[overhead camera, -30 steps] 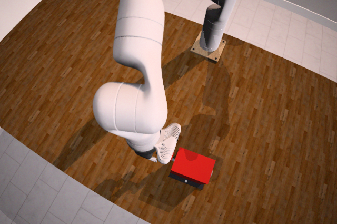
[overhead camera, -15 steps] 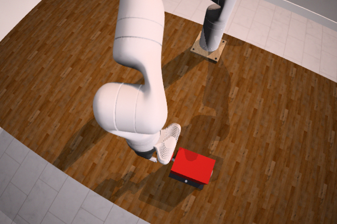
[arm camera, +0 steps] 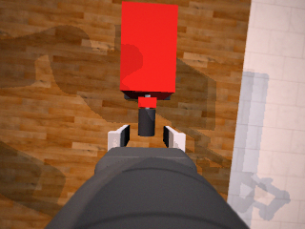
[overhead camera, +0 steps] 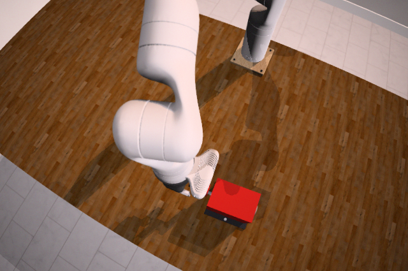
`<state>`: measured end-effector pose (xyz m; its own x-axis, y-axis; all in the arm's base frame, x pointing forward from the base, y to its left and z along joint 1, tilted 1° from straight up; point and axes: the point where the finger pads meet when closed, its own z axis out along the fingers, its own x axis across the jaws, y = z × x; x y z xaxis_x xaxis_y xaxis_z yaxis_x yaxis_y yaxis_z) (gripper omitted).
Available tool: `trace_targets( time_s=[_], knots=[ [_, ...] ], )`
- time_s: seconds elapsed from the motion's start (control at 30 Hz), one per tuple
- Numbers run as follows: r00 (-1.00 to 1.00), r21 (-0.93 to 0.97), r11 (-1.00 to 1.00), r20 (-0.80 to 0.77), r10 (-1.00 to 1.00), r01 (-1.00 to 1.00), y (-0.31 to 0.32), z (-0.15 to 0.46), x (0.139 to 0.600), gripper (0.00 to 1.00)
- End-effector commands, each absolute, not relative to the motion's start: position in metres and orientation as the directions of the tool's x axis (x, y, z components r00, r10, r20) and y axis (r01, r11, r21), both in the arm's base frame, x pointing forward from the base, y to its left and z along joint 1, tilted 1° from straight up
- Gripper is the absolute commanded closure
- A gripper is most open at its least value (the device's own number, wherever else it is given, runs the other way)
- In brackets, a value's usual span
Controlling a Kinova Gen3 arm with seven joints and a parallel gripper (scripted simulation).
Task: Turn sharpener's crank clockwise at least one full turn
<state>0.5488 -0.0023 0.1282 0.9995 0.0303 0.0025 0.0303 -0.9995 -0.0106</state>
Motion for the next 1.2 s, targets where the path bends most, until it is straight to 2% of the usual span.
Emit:
trace_targets(
  time_s=[0.0,0.33,0.37,1.17],
  knots=[
    [1.000,-0.005,-1.000,0.010,0.028,0.028,-0.0040,0.1268,0.5513,0.03],
    [1.000,-0.005,-1.000,0.010,0.028,0.028,-0.0040,0.1268,0.5513,0.03],
    [1.000,-0.005,-1.000,0.010,0.028,0.028,-0.0040,0.1268,0.5513,1.00],
    [1.000,-0.005,-1.000,0.010,0.028,0.028,-0.0040,0.1268,0.5514,1.00]
  ],
)
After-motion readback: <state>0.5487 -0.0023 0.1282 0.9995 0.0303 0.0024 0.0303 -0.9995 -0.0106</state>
